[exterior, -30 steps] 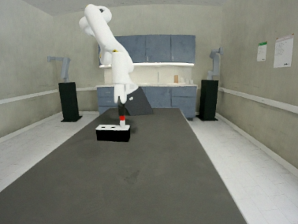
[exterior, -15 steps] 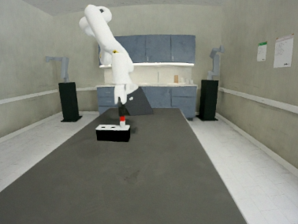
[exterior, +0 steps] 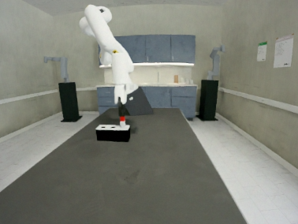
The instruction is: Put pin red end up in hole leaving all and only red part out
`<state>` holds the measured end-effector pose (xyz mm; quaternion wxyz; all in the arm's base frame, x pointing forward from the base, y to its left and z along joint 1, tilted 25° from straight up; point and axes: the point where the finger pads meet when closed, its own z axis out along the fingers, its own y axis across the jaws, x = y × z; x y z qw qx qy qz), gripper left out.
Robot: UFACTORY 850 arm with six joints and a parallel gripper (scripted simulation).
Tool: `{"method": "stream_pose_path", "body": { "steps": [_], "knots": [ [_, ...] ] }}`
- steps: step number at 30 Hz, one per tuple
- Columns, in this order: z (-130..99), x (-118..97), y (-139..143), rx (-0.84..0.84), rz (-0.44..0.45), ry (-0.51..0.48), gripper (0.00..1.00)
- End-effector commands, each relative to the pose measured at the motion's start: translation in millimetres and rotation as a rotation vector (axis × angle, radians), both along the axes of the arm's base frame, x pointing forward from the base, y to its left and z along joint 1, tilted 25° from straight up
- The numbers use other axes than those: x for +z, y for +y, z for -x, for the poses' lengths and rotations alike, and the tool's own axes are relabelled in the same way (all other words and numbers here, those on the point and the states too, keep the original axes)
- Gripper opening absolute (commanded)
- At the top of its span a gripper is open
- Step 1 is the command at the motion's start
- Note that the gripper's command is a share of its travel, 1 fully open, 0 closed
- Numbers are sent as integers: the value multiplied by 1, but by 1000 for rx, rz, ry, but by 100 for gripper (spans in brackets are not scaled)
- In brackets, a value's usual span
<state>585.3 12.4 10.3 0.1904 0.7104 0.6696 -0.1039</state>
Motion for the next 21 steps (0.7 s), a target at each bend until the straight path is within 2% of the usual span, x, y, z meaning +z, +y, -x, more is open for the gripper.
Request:
{"method": "stream_pose_path", "body": {
  "steps": [1, 21],
  "knots": [
    [-1, 1, 0, 0, 0, -2, 0],
    [-1, -2, -2, 0, 0, -2, 0]
  ]
}}
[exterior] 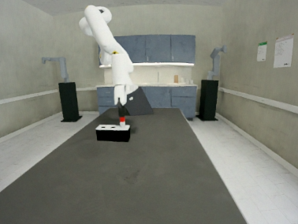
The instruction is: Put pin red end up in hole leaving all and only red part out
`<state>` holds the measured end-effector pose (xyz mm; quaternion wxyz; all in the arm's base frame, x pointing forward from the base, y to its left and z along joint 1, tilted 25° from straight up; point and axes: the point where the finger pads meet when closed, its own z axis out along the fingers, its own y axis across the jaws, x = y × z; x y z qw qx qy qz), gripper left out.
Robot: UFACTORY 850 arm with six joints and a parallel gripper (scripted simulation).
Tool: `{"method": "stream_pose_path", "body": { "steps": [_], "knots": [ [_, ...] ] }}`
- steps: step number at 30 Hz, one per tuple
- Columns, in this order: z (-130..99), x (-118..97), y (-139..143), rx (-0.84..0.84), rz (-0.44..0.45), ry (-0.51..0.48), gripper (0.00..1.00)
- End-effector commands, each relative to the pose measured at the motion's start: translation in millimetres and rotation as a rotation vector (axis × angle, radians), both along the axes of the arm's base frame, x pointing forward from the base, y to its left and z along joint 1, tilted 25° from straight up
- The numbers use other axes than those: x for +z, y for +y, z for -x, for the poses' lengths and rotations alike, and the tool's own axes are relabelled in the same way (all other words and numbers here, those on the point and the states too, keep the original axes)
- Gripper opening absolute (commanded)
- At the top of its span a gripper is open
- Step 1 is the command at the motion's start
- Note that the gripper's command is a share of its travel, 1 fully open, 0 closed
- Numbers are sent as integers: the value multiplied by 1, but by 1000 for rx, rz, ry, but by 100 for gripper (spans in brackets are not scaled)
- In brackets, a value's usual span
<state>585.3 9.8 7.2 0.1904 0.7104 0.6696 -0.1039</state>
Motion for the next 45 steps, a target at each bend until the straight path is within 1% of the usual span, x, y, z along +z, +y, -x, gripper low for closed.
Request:
{"method": "stream_pose_path", "body": {
  "steps": [1, 20, 21, 45],
  "knots": [
    [-1, 1, 0, 0, 0, -2, 0],
    [0, 1, 0, 0, 0, -2, 0],
    [-2, -3, 0, 0, 0, -2, 0],
    [-1, -3, -1, 0, 0, -2, 0]
  ]
}}
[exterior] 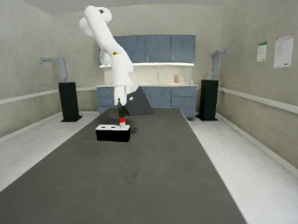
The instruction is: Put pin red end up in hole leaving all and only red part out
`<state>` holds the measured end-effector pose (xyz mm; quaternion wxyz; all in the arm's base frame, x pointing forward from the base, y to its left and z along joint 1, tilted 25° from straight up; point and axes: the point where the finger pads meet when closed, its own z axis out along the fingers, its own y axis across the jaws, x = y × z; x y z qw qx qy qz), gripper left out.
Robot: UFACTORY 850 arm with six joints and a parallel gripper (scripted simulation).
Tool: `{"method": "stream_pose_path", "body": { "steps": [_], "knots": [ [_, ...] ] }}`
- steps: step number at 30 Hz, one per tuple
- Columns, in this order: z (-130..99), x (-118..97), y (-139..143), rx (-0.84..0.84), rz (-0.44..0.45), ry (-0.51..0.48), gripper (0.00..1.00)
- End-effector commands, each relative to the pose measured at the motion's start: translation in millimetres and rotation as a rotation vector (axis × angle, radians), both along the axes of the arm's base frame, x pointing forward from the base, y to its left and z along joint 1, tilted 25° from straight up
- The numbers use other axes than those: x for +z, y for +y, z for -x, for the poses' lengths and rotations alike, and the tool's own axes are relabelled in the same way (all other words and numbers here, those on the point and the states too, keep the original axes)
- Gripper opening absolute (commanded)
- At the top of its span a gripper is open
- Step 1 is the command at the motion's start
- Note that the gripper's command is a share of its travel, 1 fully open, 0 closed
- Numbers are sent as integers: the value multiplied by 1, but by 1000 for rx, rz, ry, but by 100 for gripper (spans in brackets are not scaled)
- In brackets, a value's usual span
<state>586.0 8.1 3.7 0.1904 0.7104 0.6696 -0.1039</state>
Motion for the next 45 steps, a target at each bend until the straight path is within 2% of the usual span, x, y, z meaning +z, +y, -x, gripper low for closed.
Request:
{"method": "stream_pose_path", "body": {
  "steps": [1, 45],
  "knots": [
    [-1, 1, 0, 0, 0, -2, 0],
    [-2, -6, -3, 0, 0, -2, 0]
  ]
}}
